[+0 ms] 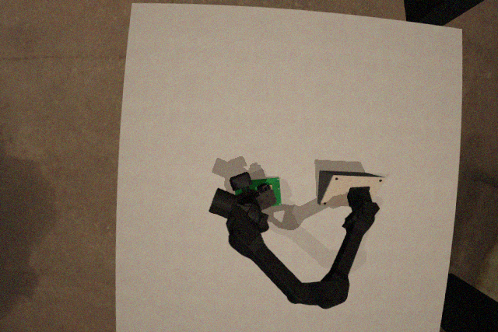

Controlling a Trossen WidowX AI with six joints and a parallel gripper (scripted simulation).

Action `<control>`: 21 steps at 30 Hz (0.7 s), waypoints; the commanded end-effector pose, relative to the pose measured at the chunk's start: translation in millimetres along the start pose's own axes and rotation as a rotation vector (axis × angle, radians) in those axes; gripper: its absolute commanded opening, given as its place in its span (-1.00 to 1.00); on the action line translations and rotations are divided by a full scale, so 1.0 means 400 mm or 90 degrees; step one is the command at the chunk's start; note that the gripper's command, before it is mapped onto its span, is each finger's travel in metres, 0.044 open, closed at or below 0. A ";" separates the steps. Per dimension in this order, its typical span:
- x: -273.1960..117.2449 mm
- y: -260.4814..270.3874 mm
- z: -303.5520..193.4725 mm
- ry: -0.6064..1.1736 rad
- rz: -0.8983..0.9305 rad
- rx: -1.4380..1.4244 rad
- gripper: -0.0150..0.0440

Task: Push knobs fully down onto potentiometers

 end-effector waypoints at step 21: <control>0.013 -0.001 0.000 0.001 -0.003 0.003 -0.49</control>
Point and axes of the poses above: the point midway between the two fingers, 35 mm back from their tips, its own x axis out along the fingers, its own y axis across the jaws, z = x × y, the point moved 2 cm from there along -x, back along the fingers, and after that the axes turned 7 degrees about x, right-handed, at the moved point
